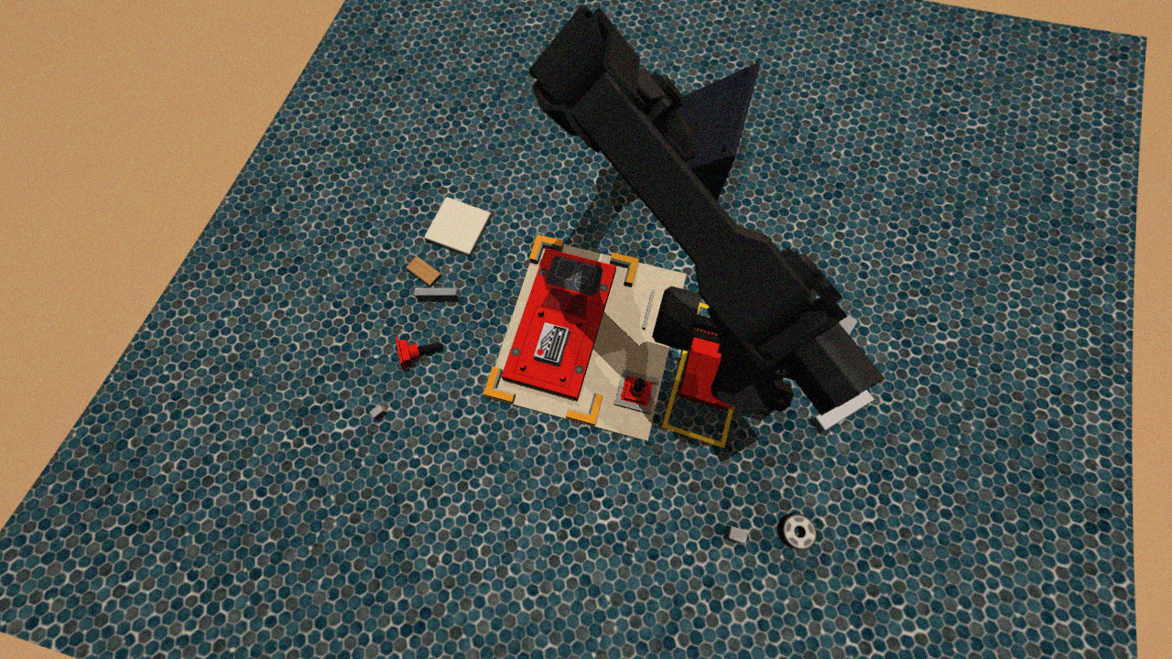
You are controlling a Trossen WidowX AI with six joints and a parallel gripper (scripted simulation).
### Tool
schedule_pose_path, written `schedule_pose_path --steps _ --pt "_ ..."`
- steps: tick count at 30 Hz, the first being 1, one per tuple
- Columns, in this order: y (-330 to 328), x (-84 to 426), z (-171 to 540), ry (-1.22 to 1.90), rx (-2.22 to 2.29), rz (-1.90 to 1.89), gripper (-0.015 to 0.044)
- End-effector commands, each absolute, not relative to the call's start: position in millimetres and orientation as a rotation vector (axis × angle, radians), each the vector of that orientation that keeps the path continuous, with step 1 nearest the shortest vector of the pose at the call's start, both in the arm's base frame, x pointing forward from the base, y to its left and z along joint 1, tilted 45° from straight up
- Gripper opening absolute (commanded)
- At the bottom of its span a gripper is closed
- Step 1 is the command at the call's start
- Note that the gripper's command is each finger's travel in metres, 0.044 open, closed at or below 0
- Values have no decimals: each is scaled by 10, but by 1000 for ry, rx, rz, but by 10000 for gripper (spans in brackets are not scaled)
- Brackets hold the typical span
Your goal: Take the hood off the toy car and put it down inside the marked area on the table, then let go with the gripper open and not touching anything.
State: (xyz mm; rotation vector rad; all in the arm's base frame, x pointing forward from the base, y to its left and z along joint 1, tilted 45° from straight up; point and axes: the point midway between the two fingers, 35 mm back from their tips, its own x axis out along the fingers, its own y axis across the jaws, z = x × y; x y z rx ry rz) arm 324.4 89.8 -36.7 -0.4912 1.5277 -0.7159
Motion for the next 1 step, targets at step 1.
schedule_pose_path --steps 1 --pt "901 3240 -367 1529 -486 -718 440"
